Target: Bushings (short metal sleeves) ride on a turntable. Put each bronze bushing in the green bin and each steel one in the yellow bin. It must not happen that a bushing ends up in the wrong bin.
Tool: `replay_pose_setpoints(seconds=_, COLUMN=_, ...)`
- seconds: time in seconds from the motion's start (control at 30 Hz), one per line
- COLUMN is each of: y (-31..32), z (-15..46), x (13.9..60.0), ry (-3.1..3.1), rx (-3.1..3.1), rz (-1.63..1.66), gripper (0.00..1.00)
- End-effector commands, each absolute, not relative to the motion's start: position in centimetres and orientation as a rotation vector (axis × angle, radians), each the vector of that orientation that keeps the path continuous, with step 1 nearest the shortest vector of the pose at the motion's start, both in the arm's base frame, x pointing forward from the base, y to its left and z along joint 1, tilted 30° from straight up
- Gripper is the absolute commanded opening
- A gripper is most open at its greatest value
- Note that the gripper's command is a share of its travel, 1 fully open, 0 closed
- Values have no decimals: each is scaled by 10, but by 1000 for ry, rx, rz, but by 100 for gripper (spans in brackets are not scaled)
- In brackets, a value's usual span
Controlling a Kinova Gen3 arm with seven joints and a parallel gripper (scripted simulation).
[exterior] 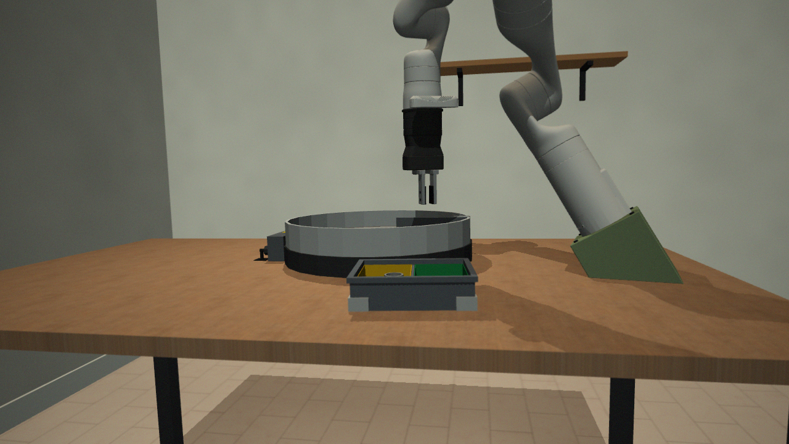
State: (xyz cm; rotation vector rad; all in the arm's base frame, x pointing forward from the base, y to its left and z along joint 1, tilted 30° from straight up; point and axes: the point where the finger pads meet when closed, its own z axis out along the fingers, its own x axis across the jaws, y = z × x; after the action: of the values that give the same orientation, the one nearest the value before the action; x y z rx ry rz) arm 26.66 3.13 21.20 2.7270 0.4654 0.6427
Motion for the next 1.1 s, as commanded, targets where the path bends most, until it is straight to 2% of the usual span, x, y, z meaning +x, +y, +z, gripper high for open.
replay_pose_setpoints(seconds=0.0, y=10, z=209, x=257, ry=420, rx=2771, rz=656, gripper=40)
replay_pose_setpoints(seconds=0.23, y=-9, z=206, x=249, ry=416, rx=2773, rz=657, gripper=40)
replay_pose_setpoints(seconds=0.37, y=-46, z=202, x=234, ry=406, rx=2775, rz=659, gripper=40)
replay_pose_setpoints(seconds=1.07, y=-50, z=187, x=243, ry=409, rx=2772, rz=657, gripper=40)
